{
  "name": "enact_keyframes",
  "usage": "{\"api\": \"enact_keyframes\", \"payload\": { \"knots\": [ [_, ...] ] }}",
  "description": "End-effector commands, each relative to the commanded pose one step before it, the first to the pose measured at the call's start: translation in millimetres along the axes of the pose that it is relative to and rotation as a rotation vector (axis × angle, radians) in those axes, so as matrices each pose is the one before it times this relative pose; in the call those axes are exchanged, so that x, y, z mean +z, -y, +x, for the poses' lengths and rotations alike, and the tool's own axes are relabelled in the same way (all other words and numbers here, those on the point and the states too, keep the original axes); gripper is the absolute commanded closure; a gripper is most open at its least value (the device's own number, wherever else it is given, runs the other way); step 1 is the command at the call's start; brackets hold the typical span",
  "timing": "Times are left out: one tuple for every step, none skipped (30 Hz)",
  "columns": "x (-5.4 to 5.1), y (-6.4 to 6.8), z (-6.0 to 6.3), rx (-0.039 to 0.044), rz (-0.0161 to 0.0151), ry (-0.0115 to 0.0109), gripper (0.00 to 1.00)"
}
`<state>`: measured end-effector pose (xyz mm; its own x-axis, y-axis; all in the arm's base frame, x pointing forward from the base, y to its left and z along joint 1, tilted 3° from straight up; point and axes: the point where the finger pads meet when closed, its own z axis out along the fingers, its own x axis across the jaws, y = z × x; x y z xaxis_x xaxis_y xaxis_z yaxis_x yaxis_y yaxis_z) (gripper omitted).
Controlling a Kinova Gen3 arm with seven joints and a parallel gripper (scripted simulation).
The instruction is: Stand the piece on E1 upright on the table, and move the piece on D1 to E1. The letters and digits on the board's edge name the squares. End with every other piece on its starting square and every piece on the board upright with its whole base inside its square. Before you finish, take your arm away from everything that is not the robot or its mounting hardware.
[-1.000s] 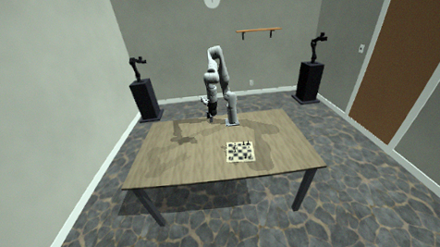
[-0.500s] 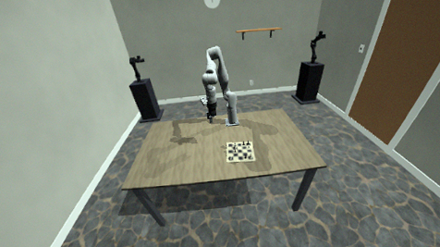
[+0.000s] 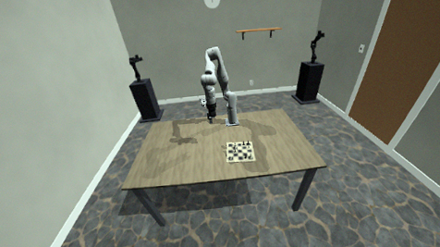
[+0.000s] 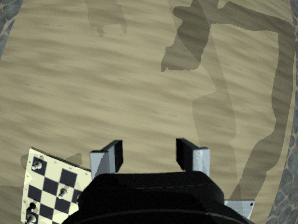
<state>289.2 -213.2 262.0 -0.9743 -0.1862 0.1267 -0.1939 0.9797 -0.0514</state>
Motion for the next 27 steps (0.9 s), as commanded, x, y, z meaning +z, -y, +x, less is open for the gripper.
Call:
{"api": "enact_keyframes", "payload": {
  "knots": [
    [1.48,-0.42,-0.06,0.03064,-0.01584,-0.00269,0.00],
    [0.74,-0.53,0.70,-0.00052,-0.00093,-0.00186,0.00],
    [0.36,-0.27,0.38,-0.00025,-0.00050,-0.00102,0.00],
    [0.03,-0.03,0.04,-0.00002,-0.00005,-0.00010,0.00],
    [0.00,0.00,0.00,0.00000,0.00000,0.00000,0.00],
    [1.13,0.53,-0.43,0.06093,-0.01762,0.00074,0.00],
    [-0.02,0.25,-1.10,-0.01600,0.00079,0.00211,0.00],
    [0.23,0.08,-0.39,-0.00017,0.00045,0.00128,0.00],
    [0.75,-0.51,0.74,-0.00050,-0.00088,-0.00194,0.00],
    [0.36,-0.26,0.40,-0.00024,-0.00047,-0.00105,0.00],
    [0.03,-0.02,0.04,-0.00002,-0.00004,-0.00010,0.00],
    [0.00,0.00,0.00,0.00000,0.00000,0.00000,0.00],
    [0.00,0.00,0.00,0.00000,0.00000,0.00000,0.00],
    [0.00,0.00,0.00,0.00000,0.00000,0.00000,0.00],
    [0.00,0.00,0.00,0.00000,0.00000,0.00000,0.00],
    [1.13,0.50,-0.50,0.06071,-0.01768,0.00010,0.00],
    [-0.02,0.24,-1.12,-0.01538,0.00075,0.00222,0.00],
    [0.24,0.07,-0.40,-0.00017,0.00041,0.00132,0.00],
    [0.76,-0.48,0.78,-0.00048,-0.00083,-0.00201,0.00],
    [0.36,-0.24,0.41,-0.00023,-0.00043,-0.00107,0.00],
    [0.03,-0.02,0.04,-0.00002,-0.00004,-0.00010,0.00],
    [0.00,0.00,0.00,0.00000,0.00000,0.00000,0.00],
    [1.12,0.47,-0.64,0.05755,-0.01770,-0.00050,0.00],
    [-0.02,0.23,-1.06,-0.01184,0.00070,0.00231,0.00],
    [0.25,0.05,-0.37,-0.00016,0.00034,0.00124,0.00],
    [0.77,-0.45,0.83,-0.00046,-0.00078,-0.00214,0.00],
    [0.36,-0.22,0.42,-0.00022,-0.00039,-0.00109,0.00]
  ]
}}
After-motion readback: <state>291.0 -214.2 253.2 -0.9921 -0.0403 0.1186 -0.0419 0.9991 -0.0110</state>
